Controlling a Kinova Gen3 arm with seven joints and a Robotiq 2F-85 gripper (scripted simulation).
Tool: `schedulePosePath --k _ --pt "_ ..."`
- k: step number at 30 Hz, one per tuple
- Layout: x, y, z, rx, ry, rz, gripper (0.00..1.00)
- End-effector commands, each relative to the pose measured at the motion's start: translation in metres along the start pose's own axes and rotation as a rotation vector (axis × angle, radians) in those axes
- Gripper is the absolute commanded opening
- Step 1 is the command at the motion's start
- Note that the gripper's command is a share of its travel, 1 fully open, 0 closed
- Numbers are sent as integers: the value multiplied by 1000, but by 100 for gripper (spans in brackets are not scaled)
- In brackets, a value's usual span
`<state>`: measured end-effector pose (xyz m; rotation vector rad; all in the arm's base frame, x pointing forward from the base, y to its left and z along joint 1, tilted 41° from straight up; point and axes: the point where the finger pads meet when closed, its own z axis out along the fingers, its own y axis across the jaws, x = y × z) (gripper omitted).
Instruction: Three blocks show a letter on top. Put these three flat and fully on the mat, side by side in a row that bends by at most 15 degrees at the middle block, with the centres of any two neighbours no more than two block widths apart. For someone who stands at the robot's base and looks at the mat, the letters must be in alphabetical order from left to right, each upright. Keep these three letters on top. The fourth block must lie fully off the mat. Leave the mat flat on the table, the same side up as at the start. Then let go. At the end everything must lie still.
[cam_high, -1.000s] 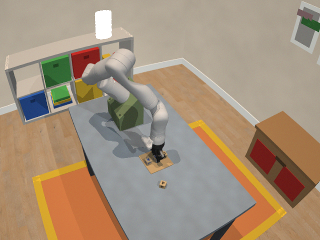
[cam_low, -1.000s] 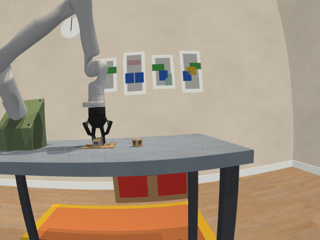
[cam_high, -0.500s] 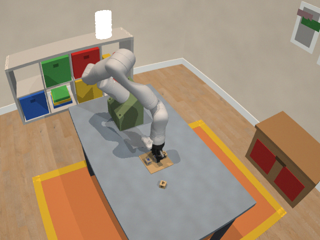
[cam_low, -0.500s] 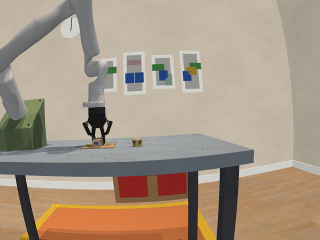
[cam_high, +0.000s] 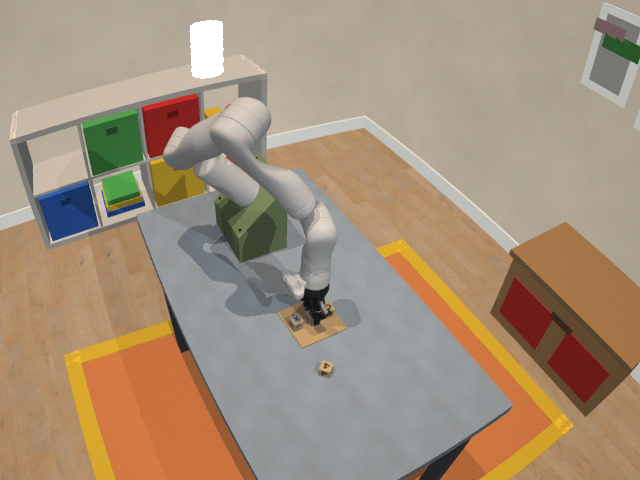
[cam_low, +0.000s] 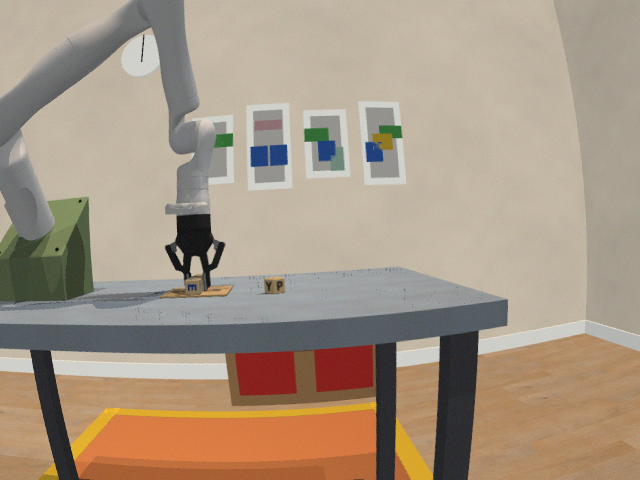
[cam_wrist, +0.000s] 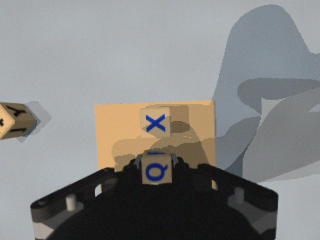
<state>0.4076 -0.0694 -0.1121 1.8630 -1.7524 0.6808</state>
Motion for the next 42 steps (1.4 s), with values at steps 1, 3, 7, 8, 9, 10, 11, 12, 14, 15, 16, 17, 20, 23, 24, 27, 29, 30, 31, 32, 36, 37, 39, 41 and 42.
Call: schedulePosePath --k 1,3,7,8,9,10,11,12,14,15,16,17,20,23,24,27,29,30,31,32,36,37,39,41,42 --pt "0 -1 -1 2 -1 0 26" --pt "0 -1 -1 2 -1 0 26" --pt "0 -1 -1 2 -1 0 30" --pt "0 -1 -1 2 -1 0 34" --pt "0 -1 -1 2 -1 0 34" --pt "0 -1 -1 2 -1 0 34" --pt "0 -1 -1 2 -1 0 38" --pt "0 -1 -1 2 -1 0 38" --pt "0 -1 -1 2 -1 0 38" --pt "0 -1 -1 2 -1 0 38" --pt "0 -1 -1 2 -1 0 42" --pt "0 -1 -1 2 -1 0 42" --pt "0 -1 -1 2 -1 0 46" --pt "0 -1 -1 2 -1 0 46" --pt "0 -1 -1 2 -1 0 46" --pt "0 -1 -1 2 -1 0 46" --pt "0 -1 -1 2 -1 0 46" --pt "0 -1 -1 2 -1 0 46" --pt "0 -1 -1 2 -1 0 46" --pt "0 -1 -2 2 -1 0 46" --pt "0 -1 -9 2 -1 0 46" --pt "0 -1 -12 2 -1 0 46" --pt "0 -1 -20 2 -1 0 46" --pt "0 -1 -30 2 -1 0 46" --pt "0 -1 -36 2 -1 0 46"
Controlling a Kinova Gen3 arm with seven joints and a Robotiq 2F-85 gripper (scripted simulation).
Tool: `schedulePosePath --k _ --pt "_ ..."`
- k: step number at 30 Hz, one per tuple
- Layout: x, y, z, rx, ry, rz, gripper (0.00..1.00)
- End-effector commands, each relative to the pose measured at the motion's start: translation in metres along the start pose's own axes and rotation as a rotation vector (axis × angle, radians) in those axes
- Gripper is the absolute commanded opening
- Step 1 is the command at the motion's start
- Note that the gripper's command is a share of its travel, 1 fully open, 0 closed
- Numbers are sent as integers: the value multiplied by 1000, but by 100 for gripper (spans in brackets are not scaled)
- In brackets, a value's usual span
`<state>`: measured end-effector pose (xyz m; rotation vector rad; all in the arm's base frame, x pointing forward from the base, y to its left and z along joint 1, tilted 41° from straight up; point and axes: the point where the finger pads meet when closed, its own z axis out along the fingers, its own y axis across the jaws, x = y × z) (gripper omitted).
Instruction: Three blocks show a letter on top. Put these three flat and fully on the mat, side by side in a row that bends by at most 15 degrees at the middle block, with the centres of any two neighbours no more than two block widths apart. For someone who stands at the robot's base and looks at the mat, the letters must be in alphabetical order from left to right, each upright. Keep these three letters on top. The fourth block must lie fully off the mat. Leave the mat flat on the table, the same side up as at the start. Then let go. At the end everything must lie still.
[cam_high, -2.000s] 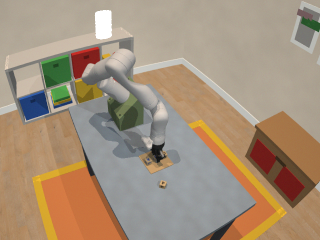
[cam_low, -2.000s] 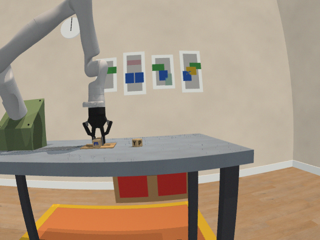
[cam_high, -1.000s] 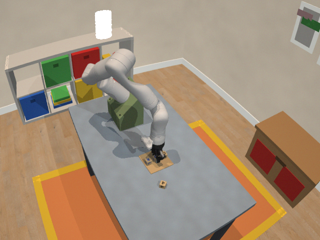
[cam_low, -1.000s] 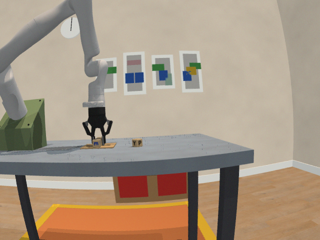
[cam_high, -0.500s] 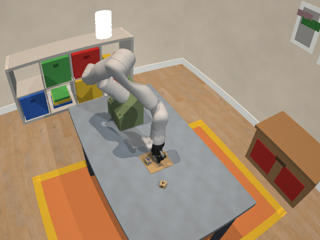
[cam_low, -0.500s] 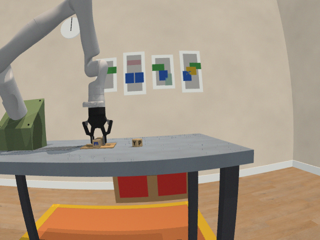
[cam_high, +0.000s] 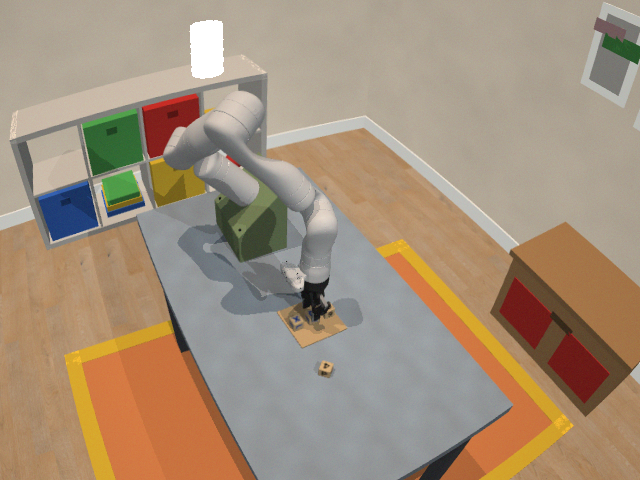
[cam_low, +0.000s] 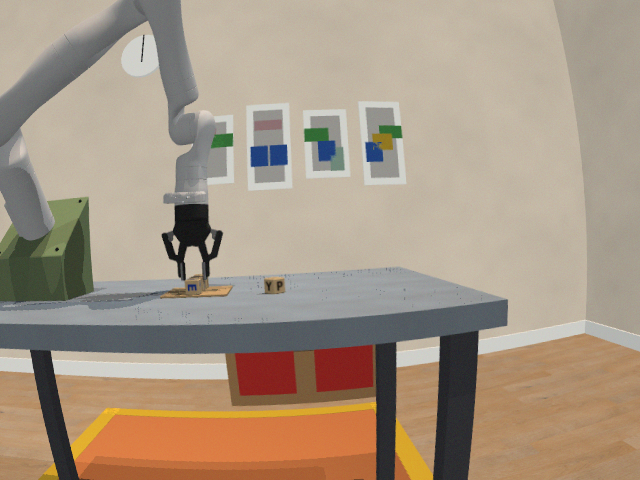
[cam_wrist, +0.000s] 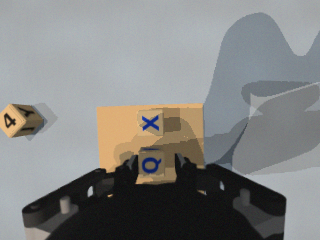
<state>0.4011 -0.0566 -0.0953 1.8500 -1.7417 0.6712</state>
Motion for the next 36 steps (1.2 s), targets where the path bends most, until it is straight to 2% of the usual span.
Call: schedulePosePath --k 1,3,5,12,19,20,36 --pt "-1 -6 -20 17 -10 5 46" --pt "-1 -6 -31 17 -10 5 46" --pt "-1 -6 -31 17 -10 5 46" --pt "-1 -6 -62 17 -10 5 46" --pt "-1 -5 -70 17 -10 5 46" --pt "-1 -5 -70 17 -10 5 100" --pt "-1 -5 -70 17 -10 5 100"
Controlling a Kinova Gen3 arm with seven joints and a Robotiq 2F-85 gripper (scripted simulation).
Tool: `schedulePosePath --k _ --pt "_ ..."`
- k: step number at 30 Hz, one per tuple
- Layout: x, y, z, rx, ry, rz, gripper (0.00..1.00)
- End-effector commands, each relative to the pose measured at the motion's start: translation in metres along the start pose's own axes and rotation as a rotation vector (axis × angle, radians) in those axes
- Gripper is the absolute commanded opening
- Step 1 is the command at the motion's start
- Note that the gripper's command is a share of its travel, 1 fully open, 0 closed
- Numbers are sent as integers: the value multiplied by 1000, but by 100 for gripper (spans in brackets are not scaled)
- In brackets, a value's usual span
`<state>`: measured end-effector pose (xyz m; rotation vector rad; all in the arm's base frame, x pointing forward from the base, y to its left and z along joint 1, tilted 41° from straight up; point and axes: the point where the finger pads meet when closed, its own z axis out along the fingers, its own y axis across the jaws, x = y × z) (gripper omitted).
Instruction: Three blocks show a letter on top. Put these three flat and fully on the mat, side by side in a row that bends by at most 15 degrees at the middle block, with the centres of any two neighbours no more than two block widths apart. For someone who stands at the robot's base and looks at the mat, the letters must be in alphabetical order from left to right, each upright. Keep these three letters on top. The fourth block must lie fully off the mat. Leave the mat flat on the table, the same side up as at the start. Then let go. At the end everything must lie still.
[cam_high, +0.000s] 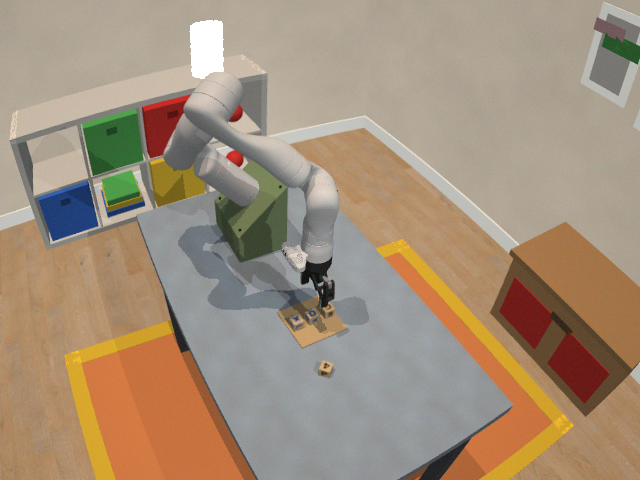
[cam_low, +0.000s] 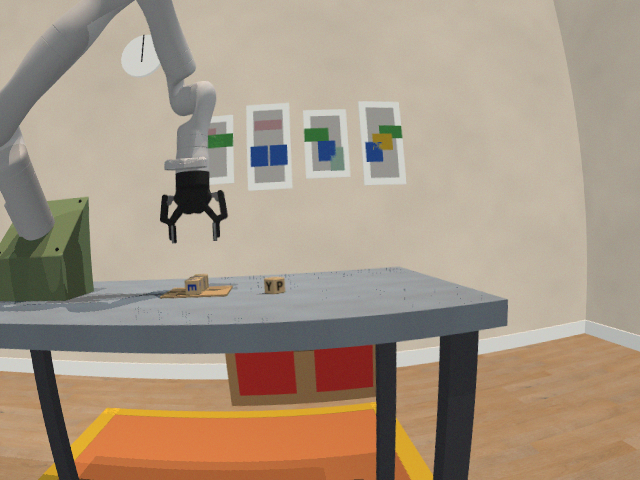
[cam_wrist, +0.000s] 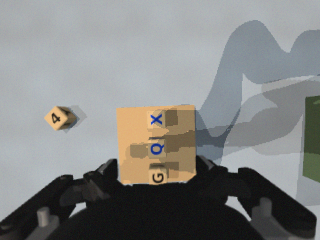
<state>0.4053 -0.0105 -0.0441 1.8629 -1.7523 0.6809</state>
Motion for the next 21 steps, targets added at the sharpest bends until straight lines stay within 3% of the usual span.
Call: schedulePosePath --k 1,10,21 --pt "0 0 -1 2 -1 0 100" --pt "0 0 -4 2 -1 0 100" --pt "0 0 -39 2 -1 0 100"
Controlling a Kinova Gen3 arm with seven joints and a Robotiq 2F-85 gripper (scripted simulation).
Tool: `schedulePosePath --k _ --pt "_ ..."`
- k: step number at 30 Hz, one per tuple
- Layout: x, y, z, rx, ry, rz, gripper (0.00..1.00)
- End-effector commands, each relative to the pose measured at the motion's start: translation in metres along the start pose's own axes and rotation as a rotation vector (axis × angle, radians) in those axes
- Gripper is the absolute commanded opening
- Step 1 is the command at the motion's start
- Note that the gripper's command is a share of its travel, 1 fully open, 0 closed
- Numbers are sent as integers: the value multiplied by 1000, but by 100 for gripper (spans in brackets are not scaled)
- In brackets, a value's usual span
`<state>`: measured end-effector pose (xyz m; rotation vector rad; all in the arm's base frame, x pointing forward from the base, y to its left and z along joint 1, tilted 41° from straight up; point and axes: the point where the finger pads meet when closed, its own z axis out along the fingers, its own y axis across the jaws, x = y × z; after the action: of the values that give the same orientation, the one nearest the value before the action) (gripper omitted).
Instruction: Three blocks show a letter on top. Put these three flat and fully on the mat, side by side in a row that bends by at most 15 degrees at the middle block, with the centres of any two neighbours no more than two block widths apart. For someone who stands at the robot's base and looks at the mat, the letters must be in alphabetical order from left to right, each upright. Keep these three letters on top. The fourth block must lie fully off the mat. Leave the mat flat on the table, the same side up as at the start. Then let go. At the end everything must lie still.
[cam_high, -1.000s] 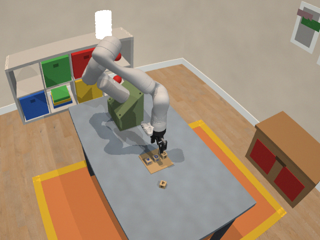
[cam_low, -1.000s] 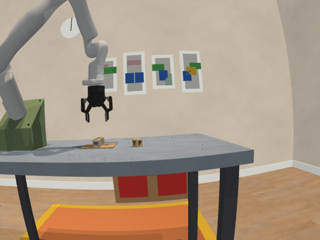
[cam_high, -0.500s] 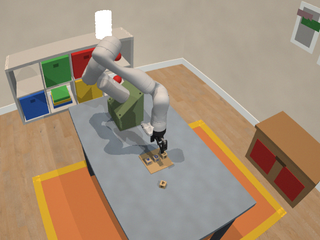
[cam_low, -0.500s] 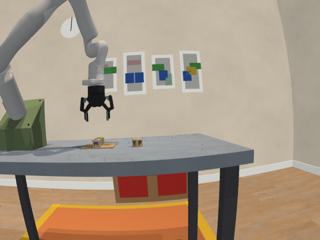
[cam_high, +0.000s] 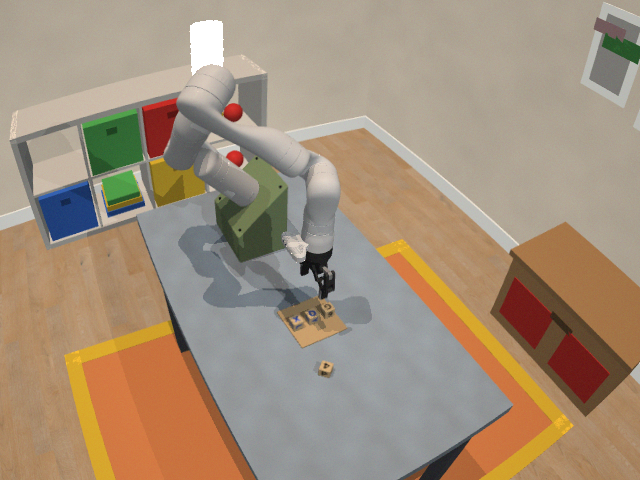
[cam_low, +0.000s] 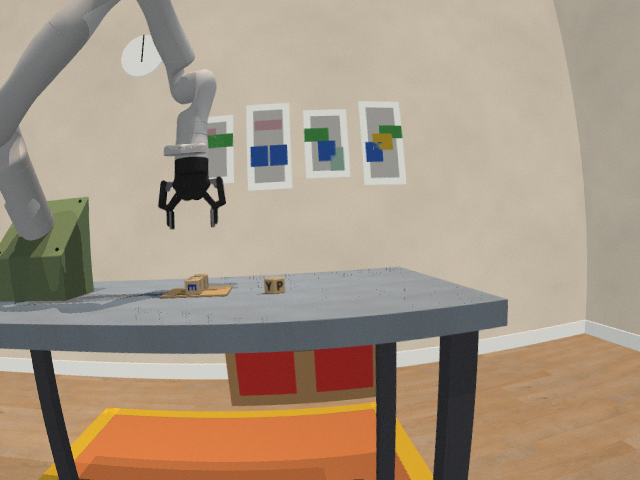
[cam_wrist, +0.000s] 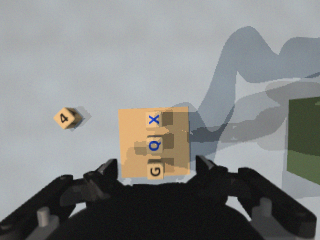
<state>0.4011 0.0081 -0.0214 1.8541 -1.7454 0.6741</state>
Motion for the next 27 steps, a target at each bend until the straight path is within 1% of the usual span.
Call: schedulePosePath --k 1,7,11,14,27 --pt "-1 -4 -15 12 -7 3 100" --pt "-1 -3 -44 12 -7 3 100" --pt "0 -3 -55 12 -7 3 100" --pt "0 -3 -57 12 -7 3 100" --pt "0 -3 -58 12 -7 3 100"
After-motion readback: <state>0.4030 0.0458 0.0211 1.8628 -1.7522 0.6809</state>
